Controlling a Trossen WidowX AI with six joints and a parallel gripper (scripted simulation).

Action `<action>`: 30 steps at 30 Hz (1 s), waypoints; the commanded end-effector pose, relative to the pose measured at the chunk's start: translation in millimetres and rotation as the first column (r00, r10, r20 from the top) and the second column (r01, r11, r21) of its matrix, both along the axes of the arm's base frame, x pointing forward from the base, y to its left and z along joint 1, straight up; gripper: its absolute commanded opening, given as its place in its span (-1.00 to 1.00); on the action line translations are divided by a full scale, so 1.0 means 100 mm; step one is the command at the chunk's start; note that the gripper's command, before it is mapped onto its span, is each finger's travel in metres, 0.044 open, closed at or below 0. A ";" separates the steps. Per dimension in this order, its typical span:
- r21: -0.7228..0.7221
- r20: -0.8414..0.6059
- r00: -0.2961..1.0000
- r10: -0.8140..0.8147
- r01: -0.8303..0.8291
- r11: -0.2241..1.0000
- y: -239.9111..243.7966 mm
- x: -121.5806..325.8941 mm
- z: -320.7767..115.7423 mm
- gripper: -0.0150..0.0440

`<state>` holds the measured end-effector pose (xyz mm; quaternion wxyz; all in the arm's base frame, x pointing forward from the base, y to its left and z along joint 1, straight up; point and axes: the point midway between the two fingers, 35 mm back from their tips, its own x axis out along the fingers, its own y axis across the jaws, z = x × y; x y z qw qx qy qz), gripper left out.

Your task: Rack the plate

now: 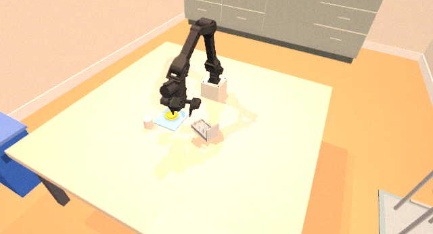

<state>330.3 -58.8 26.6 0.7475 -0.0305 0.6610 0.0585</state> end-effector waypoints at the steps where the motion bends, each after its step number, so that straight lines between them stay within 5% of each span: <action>1: -0.035 -0.065 0.989 -0.136 0.134 0.990 -0.55 -0.25 -0.13 0.86; 30: -0.053 -0.093 0.974 -0.209 0.204 0.977 -0.85 -0.42 -0.46 0.86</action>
